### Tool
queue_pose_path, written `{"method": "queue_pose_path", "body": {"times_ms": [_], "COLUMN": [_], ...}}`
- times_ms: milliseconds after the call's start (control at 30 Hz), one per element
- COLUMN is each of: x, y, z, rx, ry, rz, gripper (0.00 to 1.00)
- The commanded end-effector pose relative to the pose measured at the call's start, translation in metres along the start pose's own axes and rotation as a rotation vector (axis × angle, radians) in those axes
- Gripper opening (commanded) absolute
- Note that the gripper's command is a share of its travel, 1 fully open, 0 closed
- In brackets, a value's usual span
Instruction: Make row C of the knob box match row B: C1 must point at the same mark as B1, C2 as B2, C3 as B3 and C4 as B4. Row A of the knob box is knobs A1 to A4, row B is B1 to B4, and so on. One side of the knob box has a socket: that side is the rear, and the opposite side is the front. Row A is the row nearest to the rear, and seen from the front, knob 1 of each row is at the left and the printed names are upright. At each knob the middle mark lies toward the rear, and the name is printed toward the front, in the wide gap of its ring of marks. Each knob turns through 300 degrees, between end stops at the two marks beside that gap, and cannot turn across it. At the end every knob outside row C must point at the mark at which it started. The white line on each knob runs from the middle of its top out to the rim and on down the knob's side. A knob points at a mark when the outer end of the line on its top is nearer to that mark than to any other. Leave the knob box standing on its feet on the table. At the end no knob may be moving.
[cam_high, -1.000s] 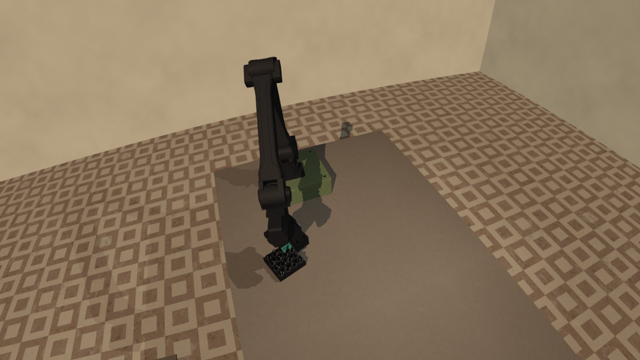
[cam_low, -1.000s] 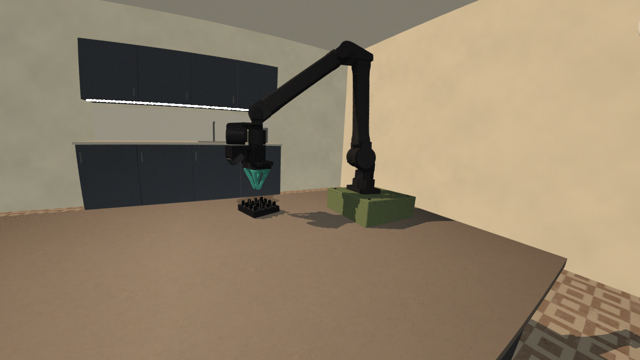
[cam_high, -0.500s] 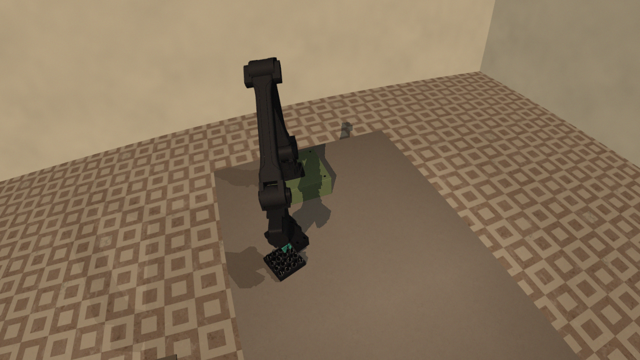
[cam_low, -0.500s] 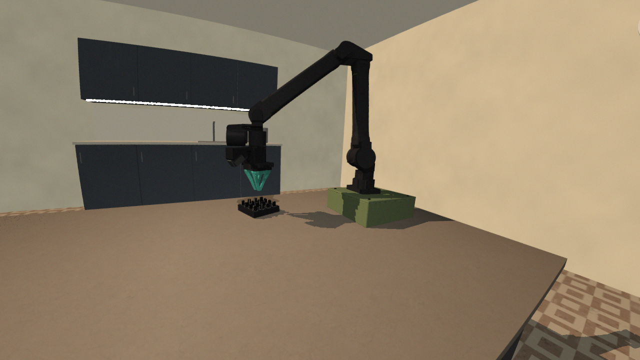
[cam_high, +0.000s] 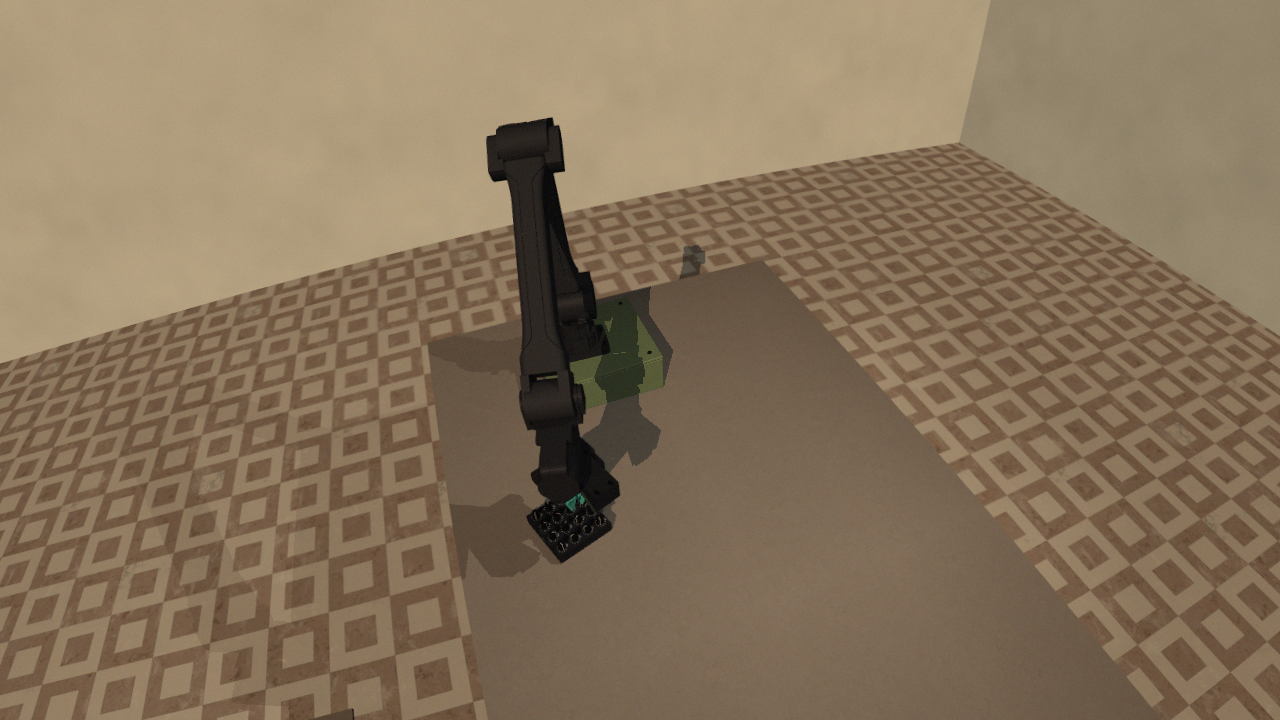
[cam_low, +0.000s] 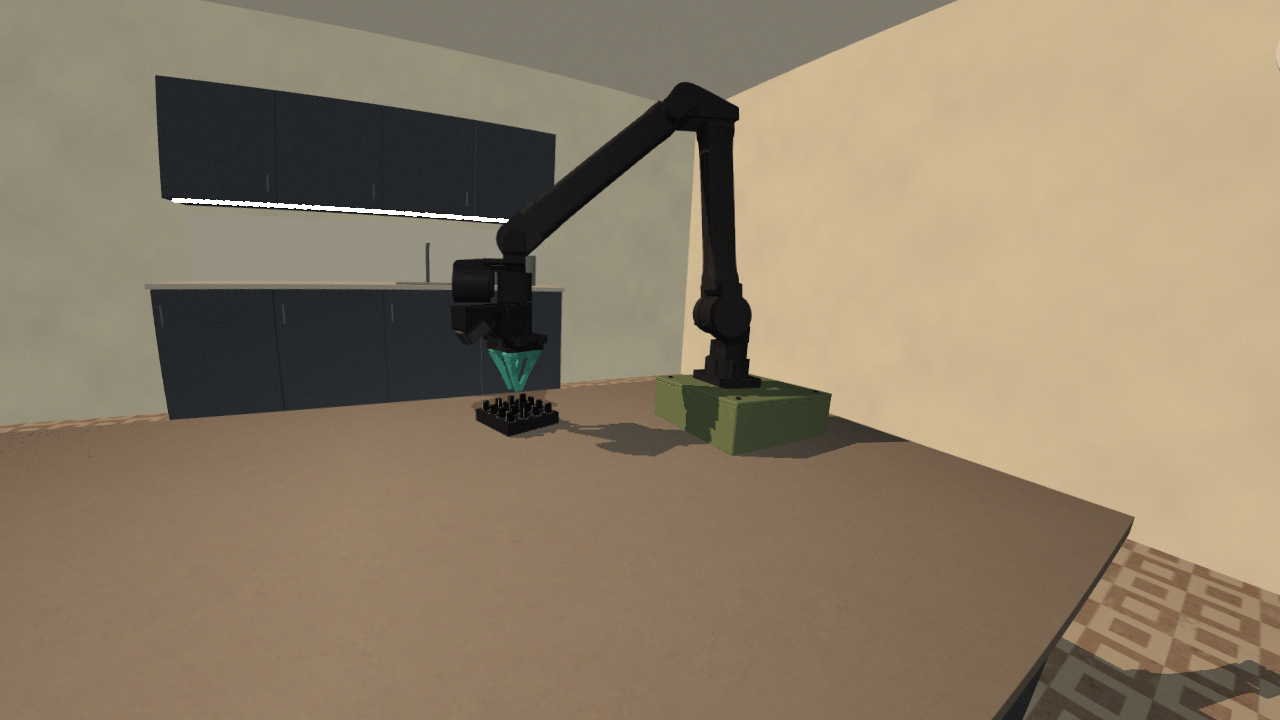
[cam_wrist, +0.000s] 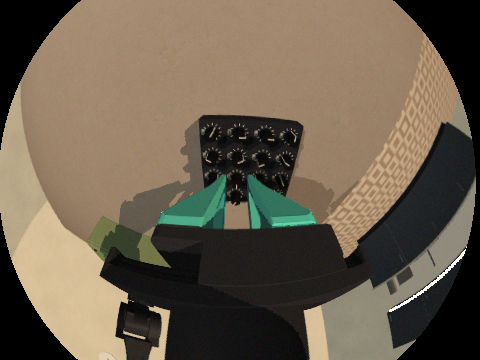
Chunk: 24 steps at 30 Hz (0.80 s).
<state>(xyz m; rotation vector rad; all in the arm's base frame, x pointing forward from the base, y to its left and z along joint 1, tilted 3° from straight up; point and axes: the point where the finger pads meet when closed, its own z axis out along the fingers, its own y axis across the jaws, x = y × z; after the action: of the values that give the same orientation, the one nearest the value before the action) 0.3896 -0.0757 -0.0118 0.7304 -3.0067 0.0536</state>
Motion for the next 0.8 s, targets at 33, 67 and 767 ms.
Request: {"method": "queue_pose_path", "body": {"times_ms": [33,67,767], "x": [-0.006,-0.007,-0.007], "y": [-0.006,-0.008,-0.011], "z": [0.005,0.006,0.02], "rx": [0.011,0.013,0.015], "ry": [-0.02,-0.023,-0.025], "rz": [-0.006,-0.005,0.002], "gripper": [0.19,0.19,0.19]}}
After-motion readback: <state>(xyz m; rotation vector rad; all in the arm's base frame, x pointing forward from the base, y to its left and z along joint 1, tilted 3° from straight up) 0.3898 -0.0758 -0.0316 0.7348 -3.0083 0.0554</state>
